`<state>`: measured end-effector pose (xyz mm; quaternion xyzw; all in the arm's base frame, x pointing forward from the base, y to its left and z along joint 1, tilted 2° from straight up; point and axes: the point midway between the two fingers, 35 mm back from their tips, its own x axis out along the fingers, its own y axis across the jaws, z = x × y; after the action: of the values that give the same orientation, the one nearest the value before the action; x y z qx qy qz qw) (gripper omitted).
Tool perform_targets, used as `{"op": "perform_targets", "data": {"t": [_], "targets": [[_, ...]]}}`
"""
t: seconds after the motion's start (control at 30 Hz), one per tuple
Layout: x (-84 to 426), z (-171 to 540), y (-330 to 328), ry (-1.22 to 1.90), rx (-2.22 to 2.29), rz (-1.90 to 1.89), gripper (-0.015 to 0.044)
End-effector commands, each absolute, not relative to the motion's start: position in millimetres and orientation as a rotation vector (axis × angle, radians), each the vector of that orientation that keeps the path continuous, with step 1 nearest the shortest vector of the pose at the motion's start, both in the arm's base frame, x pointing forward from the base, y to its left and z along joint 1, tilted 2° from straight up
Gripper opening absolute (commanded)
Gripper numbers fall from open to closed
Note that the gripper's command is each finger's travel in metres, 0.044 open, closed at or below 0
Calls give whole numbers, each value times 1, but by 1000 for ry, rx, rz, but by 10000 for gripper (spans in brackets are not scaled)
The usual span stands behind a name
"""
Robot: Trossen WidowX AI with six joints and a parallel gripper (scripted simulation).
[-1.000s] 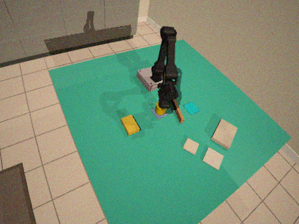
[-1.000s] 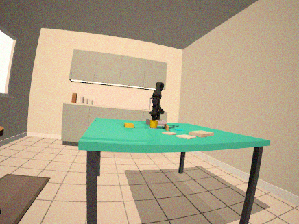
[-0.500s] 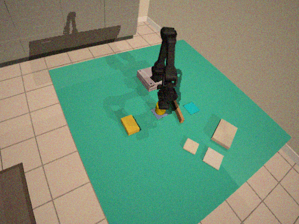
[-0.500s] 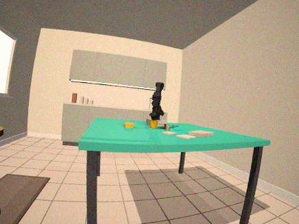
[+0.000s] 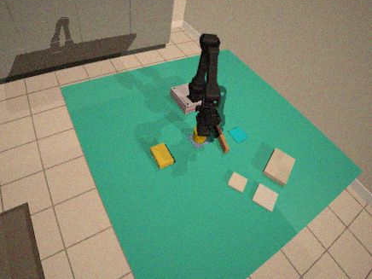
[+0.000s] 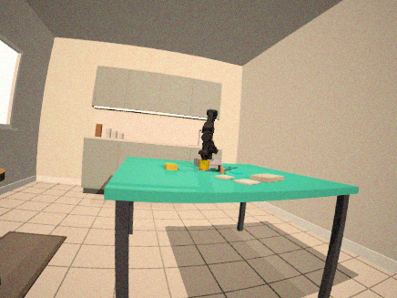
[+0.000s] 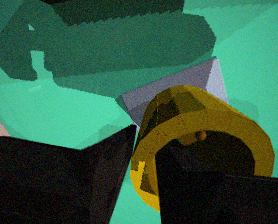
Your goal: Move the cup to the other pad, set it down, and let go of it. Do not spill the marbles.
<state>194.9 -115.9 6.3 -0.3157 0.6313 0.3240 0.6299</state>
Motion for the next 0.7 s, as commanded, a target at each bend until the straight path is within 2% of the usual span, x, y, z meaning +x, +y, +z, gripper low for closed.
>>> {"op": "perform_targets", "data": {"t": [0.0,0.2,0.67], "targets": [[195,7,-116,1445,-724,741,47],[195,7,-116,1445,-724,741,0],[196,46,-117,1444,-722,745,0]]}}
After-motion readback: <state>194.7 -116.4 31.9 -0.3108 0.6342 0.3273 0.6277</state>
